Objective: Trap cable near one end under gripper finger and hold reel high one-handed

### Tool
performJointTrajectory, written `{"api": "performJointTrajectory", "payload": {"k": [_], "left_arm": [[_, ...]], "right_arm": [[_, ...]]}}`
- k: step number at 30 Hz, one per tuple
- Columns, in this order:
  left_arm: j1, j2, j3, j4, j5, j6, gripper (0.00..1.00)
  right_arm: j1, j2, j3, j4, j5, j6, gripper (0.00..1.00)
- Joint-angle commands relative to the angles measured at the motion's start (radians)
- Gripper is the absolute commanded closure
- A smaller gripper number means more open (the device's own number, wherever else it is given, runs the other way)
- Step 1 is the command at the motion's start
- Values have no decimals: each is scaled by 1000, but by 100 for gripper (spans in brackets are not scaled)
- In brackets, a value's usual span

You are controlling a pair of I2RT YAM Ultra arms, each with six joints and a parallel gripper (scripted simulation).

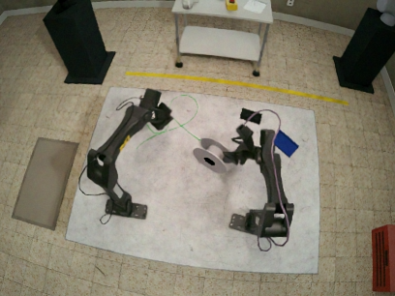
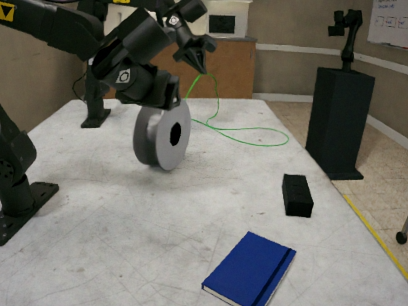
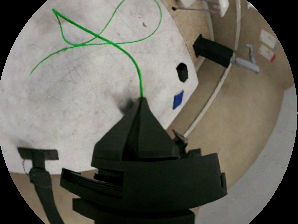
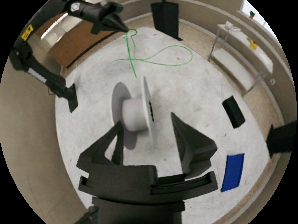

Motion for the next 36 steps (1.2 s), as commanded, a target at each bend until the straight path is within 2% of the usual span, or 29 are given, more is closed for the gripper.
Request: {"api": "performJointTrajectory", "payload": {"k": [1, 5, 9, 10, 15, 18, 29, 33, 36], "left_arm": [[-26, -44, 13, 22, -28, -30, 100], [-5, -40, 25, 17, -30, -29, 100], [-60, -45, -30, 29, -49, -56, 100], [-72, -42, -11, 26, -56, -66, 100], [-74, -51, -4, 36, -65, -76, 100], [-107, -53, -29, 39, -78, -93, 100], [-154, -59, -23, 44, -106, -129, 100], [-199, -56, -12, 49, -135, -167, 100], [-196, -56, -15, 49, -139, -169, 100]], "right_arm": [[-10, -14, -1, 7, -19, -7, 25], [-12, -11, 1, 8, -20, -7, 25], [-15, -2, 2, 11, -20, -9, 25], [-16, 1, 3, 11, -20, -9, 25], [-17, 12, 5, 15, -20, -9, 25], [-15, 18, 6, 16, -21, -9, 25], [2, 11, -21, 22, -20, 3, 25], [9, 4, -8, 17, -19, 4, 25], [13, 0, -10, 18, -19, 5, 25]]}}
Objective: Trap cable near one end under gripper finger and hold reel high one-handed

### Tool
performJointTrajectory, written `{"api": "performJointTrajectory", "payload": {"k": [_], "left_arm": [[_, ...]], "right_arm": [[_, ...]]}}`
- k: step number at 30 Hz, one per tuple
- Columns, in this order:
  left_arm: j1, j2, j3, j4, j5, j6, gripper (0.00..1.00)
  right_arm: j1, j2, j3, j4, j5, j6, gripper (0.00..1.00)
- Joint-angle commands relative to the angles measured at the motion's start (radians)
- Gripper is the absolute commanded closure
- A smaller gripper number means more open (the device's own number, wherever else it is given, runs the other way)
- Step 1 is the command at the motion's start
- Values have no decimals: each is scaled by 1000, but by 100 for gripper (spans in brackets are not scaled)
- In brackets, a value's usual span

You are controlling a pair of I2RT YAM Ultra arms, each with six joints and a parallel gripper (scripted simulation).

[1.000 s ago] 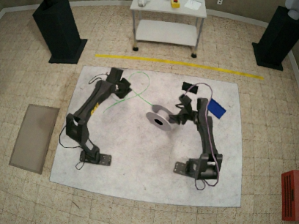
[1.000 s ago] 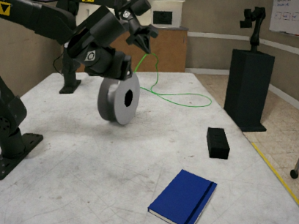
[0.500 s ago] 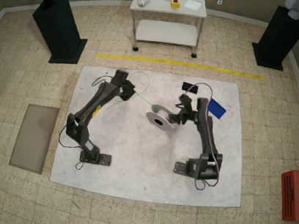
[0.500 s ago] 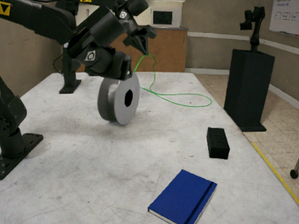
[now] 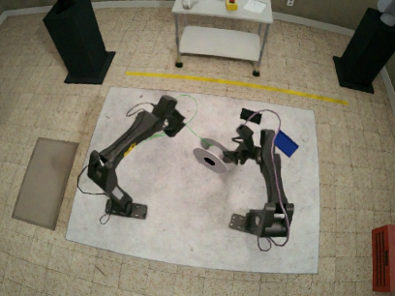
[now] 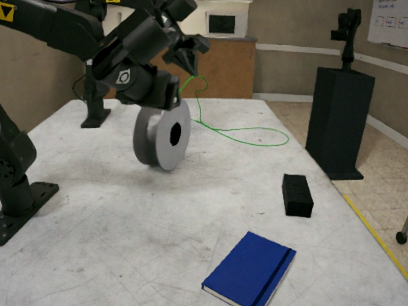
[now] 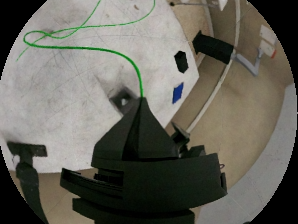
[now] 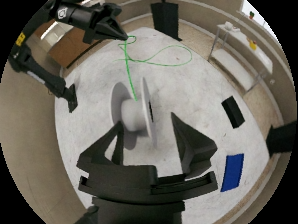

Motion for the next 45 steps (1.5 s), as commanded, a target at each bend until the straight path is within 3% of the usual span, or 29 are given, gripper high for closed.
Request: {"api": "performJointTrajectory", "payload": {"k": [1, 16, 25, 30, 37, 45], "left_arm": [[-1, -35, 2, 18, -29, -19, 100], [-88, 22, -18, 41, -81, -80, 100], [-107, 13, -14, 44, -100, -103, 100], [-170, 26, 33, 48, -132, -144, 100], [-157, 25, 31, 25, -140, -151, 100], [-236, 47, 50, 24, -177, -195, 100]], "right_arm": [[15, 0, -7, 10, -19, 4, 25], [7, -10, -6, 8, -18, 0, 25], [-5, -5, 3, -3, -19, -7, 25], [-13, -2, 9, -11, -20, -8, 25], [-2, 3, 18, -8, -20, -7, 25], [16, -3, 26, -5, -19, 5, 25]]}}
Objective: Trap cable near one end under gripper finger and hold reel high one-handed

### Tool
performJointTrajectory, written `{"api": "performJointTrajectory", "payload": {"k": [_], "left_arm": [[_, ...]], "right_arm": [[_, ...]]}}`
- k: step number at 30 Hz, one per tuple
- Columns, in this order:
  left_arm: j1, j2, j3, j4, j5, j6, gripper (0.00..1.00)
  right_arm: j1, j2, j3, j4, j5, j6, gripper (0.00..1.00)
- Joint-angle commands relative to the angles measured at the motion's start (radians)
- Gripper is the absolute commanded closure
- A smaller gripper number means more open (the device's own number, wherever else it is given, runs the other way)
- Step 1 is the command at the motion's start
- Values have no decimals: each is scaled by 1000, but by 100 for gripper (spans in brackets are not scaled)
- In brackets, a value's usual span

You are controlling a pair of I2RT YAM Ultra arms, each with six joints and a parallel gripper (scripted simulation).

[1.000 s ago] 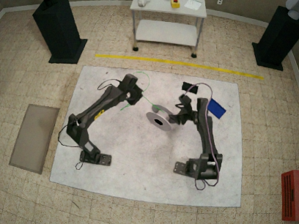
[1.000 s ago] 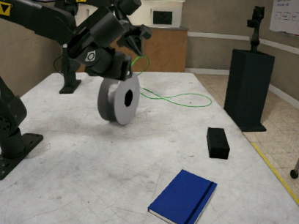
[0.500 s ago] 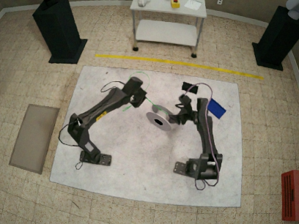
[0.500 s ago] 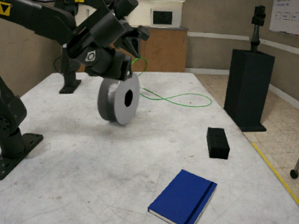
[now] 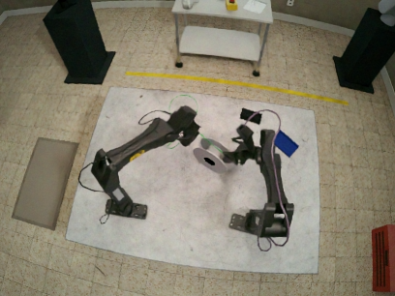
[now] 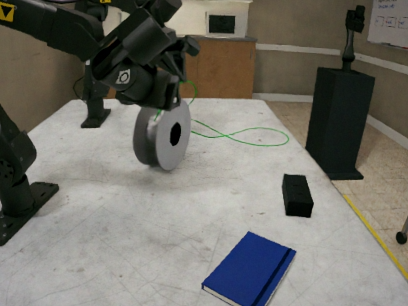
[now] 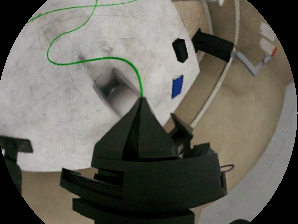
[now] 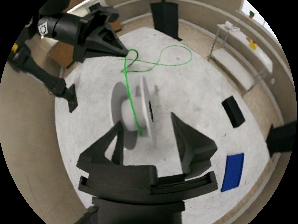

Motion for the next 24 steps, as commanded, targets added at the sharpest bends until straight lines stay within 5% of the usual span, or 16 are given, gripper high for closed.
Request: {"api": "performJointTrajectory", "payload": {"k": [1, 12, 24], "left_arm": [[-8, 7, 33, -11, -29, -20, 100], [-59, 27, 53, -14, -61, -57, 100], [-35, 35, -18, 42, -54, -34, 100]], "right_arm": [[17, -4, 27, -2, -19, 6, 25], [9, 3, 41, -8, -18, 1, 25], [-4, 9, 44, -11, -19, -8, 25]]}}
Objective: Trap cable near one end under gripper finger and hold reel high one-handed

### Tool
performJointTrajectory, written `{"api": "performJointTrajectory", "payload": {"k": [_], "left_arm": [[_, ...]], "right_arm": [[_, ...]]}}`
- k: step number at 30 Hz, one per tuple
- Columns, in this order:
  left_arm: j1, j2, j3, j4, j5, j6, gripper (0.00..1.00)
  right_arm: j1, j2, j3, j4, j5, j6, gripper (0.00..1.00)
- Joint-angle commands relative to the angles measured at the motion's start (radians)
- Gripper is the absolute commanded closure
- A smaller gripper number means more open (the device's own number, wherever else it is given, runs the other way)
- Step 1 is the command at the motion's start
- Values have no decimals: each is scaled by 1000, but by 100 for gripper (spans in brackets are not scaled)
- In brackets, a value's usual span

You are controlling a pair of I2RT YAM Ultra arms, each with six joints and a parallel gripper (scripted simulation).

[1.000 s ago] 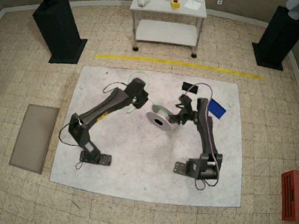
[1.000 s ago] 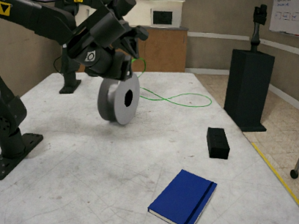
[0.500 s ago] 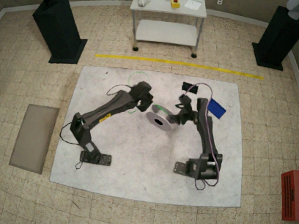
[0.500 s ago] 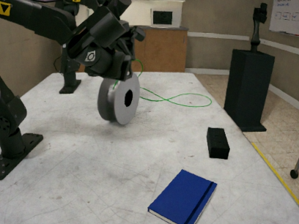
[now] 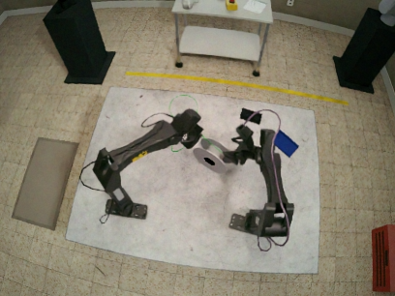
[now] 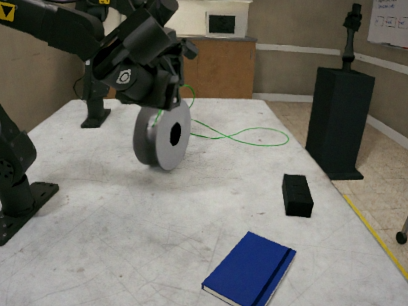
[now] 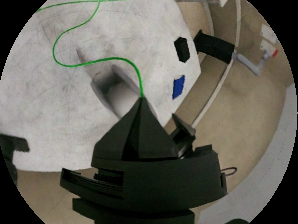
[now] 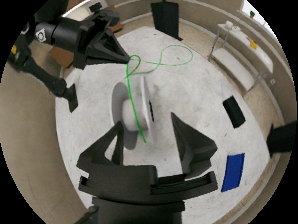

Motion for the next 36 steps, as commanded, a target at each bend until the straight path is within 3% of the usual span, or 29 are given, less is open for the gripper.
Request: {"api": "performJointTrajectory", "payload": {"k": [1, 18, 20, 36], "left_arm": [[8, 15, -11, 25, -15, 12, 100], [-2, 0, -40, 64, -15, 12, 100], [-5, -11, 8, 38, -16, 11, 100], [-15, -31, -31, 26, -17, 9, 100]], "right_arm": [[-7, 6, 39, -5, -19, -8, 25], [-13, -2, 4, 7, -21, -9, 25], [-8, -7, -7, 13, -20, -7, 25], [13, -33, -15, 14, -19, 2, 25]]}}
